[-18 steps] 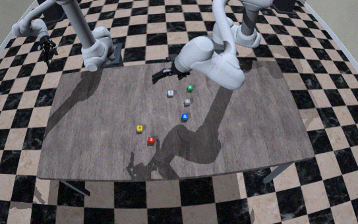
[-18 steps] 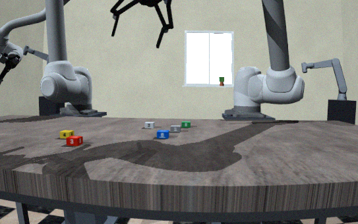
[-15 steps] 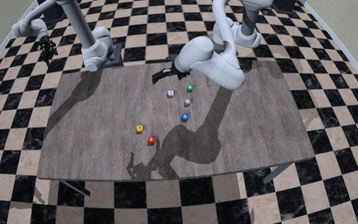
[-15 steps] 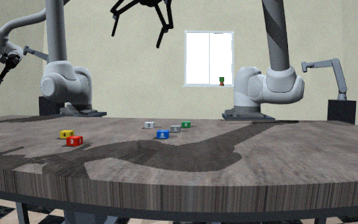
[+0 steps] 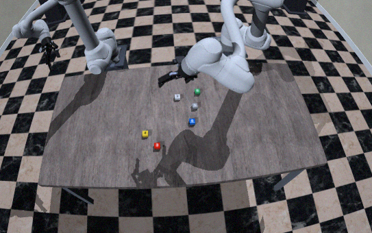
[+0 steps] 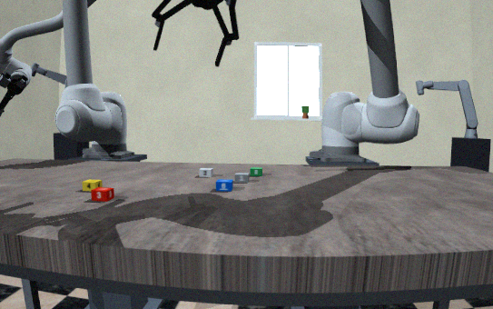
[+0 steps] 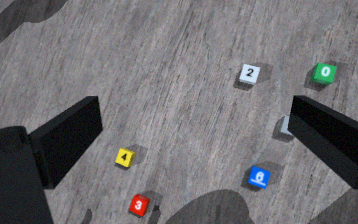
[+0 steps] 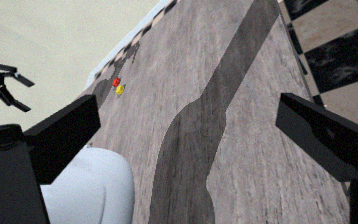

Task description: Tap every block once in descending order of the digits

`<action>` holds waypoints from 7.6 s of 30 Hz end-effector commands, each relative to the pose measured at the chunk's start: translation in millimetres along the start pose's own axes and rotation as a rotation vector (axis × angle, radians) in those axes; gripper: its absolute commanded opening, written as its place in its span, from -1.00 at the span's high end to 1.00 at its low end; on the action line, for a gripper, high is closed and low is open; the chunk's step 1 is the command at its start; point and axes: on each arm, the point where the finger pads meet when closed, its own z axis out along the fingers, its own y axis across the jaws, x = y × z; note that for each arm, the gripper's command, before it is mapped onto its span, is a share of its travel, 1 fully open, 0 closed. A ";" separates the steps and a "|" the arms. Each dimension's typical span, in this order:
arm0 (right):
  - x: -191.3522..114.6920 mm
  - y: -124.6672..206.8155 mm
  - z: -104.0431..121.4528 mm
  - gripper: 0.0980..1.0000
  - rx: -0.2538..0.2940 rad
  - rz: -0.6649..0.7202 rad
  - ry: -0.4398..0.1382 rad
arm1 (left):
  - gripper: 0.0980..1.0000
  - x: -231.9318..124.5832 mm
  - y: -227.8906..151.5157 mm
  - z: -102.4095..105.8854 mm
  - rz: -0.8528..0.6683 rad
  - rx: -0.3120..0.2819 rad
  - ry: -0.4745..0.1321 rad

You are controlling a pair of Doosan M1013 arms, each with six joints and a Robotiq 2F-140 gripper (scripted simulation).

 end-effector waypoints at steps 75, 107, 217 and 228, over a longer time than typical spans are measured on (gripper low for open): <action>-139.4 18.6 -100.8 -1.00 -0.127 -1.207 -0.827 | -1.00 -76.7 289.3 -133.9 -1.920 0.260 -0.365; -167.7 16.3 -188.3 -1.00 0.097 -1.656 -1.298 | -1.00 -72.1 426.1 -177.4 -2.733 0.618 -0.448; -167.5 16.1 -190.4 -1.00 0.109 -1.666 -1.309 | 1.00 -174.8 150.0 105.5 -4.008 1.317 0.124; -167.5 16.1 -190.4 -1.00 0.109 -1.666 -1.309 | 1.00 -174.1 120.7 148.4 -4.141 1.425 0.263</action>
